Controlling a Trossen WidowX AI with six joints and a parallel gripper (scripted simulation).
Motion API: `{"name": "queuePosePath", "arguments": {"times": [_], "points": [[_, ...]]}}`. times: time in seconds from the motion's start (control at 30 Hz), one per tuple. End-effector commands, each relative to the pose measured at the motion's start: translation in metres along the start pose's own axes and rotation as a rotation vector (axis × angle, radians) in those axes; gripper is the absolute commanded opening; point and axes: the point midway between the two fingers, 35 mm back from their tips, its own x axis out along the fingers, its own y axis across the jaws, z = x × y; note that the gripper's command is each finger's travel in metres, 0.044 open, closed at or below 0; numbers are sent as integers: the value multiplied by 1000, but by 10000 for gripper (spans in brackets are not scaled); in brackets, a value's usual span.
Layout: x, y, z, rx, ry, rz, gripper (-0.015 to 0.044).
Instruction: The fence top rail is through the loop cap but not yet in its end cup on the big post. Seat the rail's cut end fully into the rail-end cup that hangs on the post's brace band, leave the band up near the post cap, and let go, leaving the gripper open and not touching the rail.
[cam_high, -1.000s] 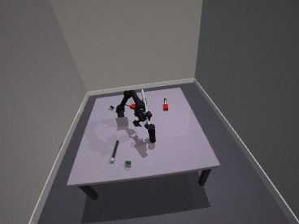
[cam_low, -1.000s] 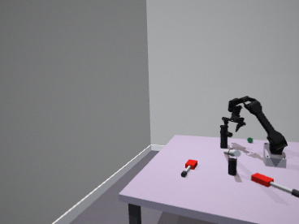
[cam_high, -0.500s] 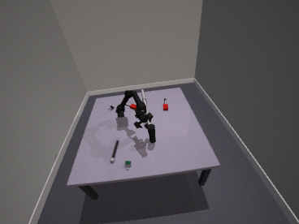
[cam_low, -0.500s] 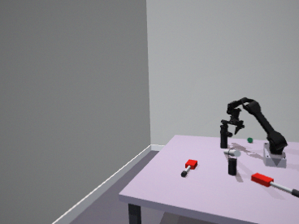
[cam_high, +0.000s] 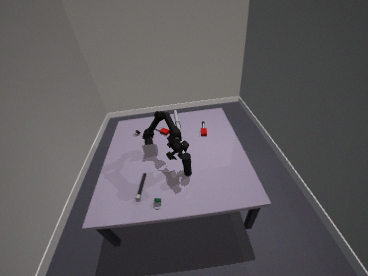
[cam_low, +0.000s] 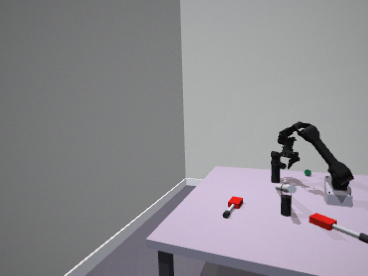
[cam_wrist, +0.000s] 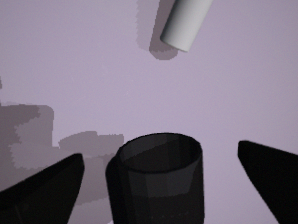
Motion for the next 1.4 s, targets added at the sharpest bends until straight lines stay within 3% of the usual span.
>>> {"name": "queuePosePath", "arguments": {"times": [0.0,0.3,0.77,0.87,0.93,1.37], "points": [[9,0,2,-5,-2,-2,440],[21,0,3,-19,0,1,440],[21,0,3,-19,0,1,72],[21,0,3,-19,0,1,53],[21,-1,3,-11,2,1,0],[24,-11,3,91,29,0,0]]}}
